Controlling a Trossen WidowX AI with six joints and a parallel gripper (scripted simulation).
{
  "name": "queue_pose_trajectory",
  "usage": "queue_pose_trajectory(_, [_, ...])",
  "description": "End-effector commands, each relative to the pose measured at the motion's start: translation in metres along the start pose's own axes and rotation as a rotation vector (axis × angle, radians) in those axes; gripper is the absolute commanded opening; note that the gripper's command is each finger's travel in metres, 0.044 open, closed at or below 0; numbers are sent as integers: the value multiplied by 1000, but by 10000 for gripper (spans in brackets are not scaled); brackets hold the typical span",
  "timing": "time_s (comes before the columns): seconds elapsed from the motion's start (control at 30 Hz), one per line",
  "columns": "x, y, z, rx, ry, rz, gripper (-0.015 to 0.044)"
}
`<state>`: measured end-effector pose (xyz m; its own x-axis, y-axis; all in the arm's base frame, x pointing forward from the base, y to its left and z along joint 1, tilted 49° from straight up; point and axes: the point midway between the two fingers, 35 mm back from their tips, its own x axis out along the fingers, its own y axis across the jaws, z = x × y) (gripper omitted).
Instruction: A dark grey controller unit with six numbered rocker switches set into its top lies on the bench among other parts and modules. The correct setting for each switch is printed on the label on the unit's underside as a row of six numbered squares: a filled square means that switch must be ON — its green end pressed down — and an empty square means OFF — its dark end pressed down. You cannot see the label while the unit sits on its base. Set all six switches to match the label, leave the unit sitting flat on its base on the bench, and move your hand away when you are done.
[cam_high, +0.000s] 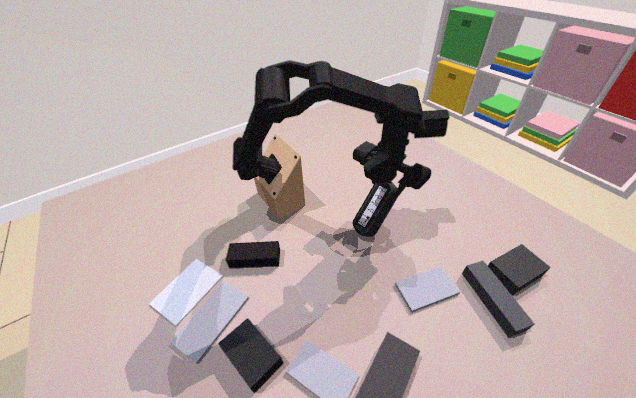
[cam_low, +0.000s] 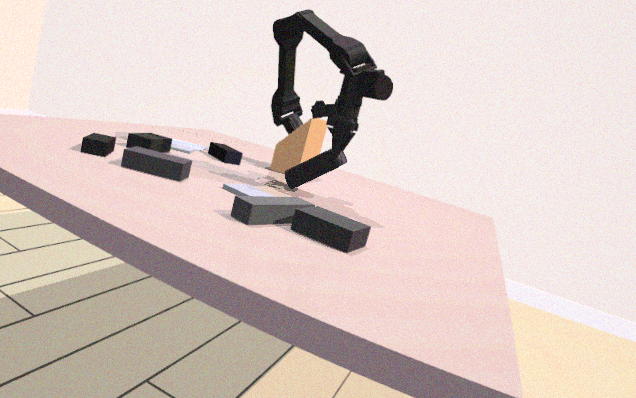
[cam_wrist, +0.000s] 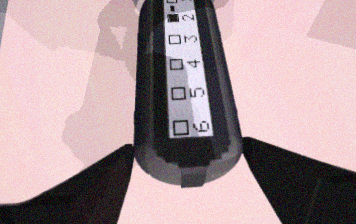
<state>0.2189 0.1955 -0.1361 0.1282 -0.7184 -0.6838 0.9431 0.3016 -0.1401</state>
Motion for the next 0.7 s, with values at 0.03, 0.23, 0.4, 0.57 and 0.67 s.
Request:
queue_pose_trajectory(0.03, [-2, -1, 6, -9, -11, -1, 335])
queue_pose_trajectory(0.23, [-4, -1, 10, -9, -11, -1, 335])
queue_pose_trajectory(0.4, [-7, -1, 14, -9, -12, -1, 335])
queue_pose_trajectory(0.57, [-9, -1, 18, -9, -12, -1, 335])
queue_pose_trajectory(0.67, [-10, -1, 20, -9, -12, -1, 335])
